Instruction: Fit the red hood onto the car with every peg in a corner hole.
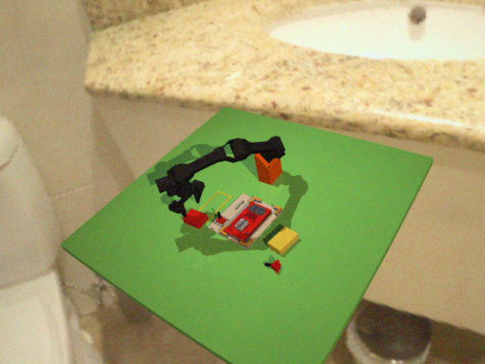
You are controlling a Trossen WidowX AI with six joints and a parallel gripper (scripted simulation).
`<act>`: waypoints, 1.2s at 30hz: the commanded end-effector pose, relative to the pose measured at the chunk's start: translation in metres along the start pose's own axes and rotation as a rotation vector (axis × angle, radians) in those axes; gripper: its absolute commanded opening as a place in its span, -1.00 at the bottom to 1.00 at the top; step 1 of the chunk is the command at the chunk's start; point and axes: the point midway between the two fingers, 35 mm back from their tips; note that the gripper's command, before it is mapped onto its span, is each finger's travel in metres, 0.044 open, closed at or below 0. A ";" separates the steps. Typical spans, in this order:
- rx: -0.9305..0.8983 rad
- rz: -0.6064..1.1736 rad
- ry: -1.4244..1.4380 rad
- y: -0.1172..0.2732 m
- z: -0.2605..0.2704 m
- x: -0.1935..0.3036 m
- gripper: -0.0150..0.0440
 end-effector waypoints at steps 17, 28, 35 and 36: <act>0.005 0.008 -0.004 -0.018 -0.001 0.002 1.00; 0.005 0.009 -0.004 -0.026 -0.001 0.002 1.00; 0.005 0.009 -0.004 -0.031 -0.002 0.002 1.00; 0.005 0.009 -0.004 -0.032 -0.002 0.002 1.00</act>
Point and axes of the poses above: the point midway between the two fingers, 35 mm back from their tips, its own y axis back along the fingers, its own z axis across the jaws, x = y × z, and after that the axes turned 5 degrees about -y, right-handed
